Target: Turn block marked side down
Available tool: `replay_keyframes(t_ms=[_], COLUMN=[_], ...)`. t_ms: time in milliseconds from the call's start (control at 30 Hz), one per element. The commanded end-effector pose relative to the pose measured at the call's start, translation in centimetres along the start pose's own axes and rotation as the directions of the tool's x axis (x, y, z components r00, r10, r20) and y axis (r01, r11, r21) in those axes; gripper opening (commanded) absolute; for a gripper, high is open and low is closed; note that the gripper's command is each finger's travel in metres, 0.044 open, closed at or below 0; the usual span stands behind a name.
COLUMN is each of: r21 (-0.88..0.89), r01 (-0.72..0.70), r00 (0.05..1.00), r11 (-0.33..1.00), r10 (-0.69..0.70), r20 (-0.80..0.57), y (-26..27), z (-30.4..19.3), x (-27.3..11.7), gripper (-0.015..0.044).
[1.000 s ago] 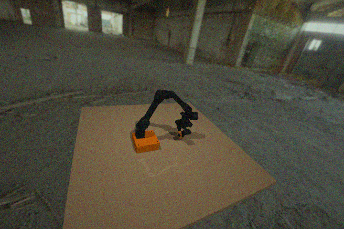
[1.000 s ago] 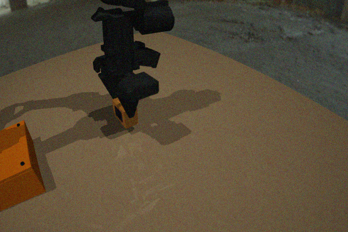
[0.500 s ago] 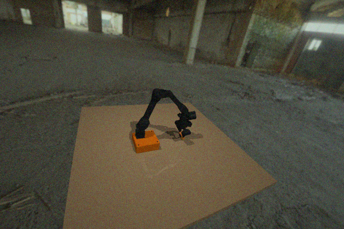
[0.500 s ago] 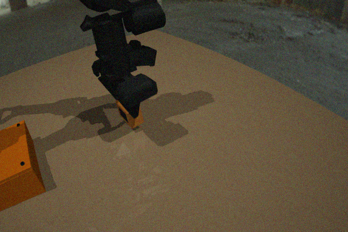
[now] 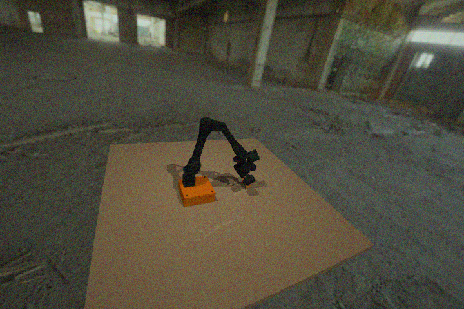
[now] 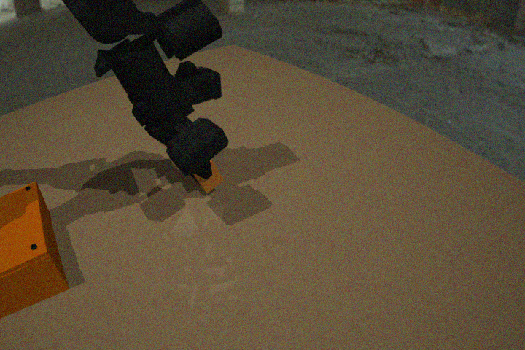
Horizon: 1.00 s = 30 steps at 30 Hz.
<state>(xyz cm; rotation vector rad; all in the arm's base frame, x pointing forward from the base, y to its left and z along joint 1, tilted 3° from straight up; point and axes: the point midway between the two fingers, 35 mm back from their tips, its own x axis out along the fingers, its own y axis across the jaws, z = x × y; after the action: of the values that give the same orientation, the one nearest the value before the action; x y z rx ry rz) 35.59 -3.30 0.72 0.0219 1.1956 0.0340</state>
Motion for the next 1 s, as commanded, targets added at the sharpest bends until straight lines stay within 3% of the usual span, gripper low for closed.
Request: replay_keyframes(t_ms=[0, 400, 967], r21=[0.002, -0.002, 0.005], r01=[-0.003, -0.002, -0.001], r00=[0.998, 0.984, 0.922], r11=[1.000, 1.000, 1.000], r10=[0.003, 0.002, -0.001], r20=[0.063, 0.179, 0.387], y=[0.1, 0.1, -0.2], z=[0.1, -0.4, 0.0], x=[-0.3, -0.6, 3.2], gripper=[0.0000, 0.0000, 0.0000])
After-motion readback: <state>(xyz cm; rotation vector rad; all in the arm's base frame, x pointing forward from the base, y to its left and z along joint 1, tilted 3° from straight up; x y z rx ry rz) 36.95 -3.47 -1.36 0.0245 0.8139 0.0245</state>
